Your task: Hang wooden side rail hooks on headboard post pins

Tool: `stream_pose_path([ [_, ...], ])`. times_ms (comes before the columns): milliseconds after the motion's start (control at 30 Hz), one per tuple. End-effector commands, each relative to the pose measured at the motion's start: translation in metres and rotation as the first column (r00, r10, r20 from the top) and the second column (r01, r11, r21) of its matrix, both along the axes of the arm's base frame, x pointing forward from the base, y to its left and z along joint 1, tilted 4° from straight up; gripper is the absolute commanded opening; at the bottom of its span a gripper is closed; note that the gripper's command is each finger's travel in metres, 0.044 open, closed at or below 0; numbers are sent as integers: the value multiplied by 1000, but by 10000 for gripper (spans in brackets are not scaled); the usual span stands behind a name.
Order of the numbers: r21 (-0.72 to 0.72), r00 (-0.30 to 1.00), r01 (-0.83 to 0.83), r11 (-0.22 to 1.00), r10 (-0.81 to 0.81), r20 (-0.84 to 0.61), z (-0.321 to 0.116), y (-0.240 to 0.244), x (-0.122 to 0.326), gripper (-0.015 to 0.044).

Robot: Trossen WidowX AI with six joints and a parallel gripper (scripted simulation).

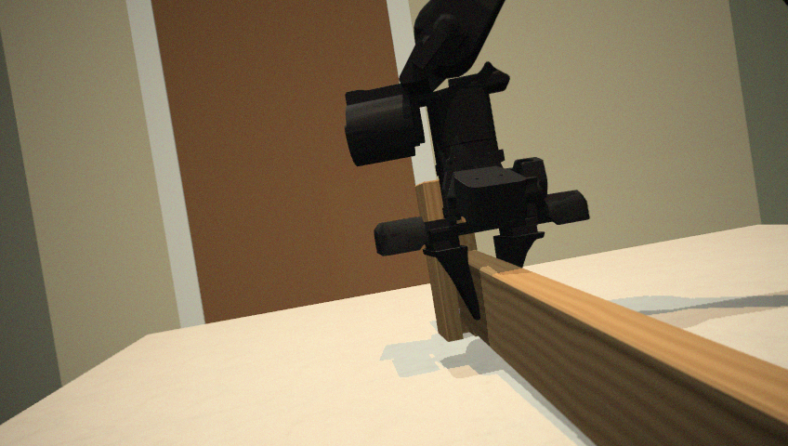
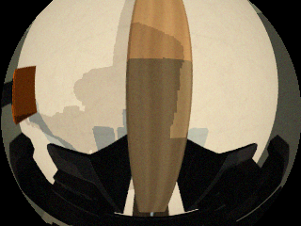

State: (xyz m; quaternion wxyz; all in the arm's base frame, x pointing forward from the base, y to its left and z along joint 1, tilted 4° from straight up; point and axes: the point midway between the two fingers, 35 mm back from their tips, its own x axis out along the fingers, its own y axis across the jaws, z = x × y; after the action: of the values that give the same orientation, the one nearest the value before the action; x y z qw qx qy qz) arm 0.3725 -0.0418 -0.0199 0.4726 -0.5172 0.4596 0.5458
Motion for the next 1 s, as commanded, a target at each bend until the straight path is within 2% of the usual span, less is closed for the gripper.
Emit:
stream_pose_path([
  [0,-1,1000,-3,1000,3,4,1,-1,1,0],
  [967,-2,1000,-3,1000,3,4,0,-4,1,0],
])
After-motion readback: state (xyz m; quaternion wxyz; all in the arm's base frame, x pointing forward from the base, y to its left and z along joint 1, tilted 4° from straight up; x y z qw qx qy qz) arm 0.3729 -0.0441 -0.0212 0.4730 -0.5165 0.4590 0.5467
